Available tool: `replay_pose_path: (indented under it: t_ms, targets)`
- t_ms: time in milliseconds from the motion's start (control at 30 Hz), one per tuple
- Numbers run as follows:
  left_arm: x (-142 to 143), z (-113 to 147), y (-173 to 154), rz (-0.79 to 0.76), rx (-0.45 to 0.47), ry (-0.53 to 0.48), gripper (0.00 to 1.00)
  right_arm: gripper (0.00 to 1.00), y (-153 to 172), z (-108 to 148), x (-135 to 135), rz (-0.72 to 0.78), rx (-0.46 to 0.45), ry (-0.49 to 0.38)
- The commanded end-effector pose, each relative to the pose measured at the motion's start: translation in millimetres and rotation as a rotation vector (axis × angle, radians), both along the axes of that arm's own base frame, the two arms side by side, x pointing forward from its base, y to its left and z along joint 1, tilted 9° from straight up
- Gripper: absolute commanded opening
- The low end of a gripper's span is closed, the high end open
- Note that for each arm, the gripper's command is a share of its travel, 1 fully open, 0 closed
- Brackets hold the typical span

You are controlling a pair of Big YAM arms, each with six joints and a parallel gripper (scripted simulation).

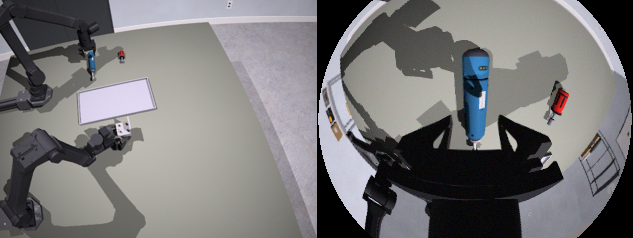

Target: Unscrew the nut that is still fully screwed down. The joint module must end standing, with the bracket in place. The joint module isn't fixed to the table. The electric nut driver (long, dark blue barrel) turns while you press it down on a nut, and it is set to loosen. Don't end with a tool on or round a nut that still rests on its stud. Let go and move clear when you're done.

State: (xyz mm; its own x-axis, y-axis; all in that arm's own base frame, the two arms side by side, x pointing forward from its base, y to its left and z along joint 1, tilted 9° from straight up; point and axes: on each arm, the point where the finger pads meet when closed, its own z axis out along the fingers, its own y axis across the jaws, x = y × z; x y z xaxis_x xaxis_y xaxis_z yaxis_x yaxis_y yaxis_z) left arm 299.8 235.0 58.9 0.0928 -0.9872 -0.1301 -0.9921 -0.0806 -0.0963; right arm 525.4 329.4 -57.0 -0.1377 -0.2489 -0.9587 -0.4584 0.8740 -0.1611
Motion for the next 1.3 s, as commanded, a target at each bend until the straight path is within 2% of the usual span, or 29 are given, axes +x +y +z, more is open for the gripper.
replay_pose_path:
  t_ms: [0, 1267]
  targets:
    - [19.1, 25.1, 7.7, -0.005, 0.036, -0.049, 0.65, 0.86, -8.6, -10.2, 6.4, -0.014, -0.019, 0.016]
    - [19.1, 25.1, 7.7, -0.005, 0.036, -0.049, 0.65, 0.86, -13.1, -16.2, 2.1, -0.015, -0.03, 0.033]
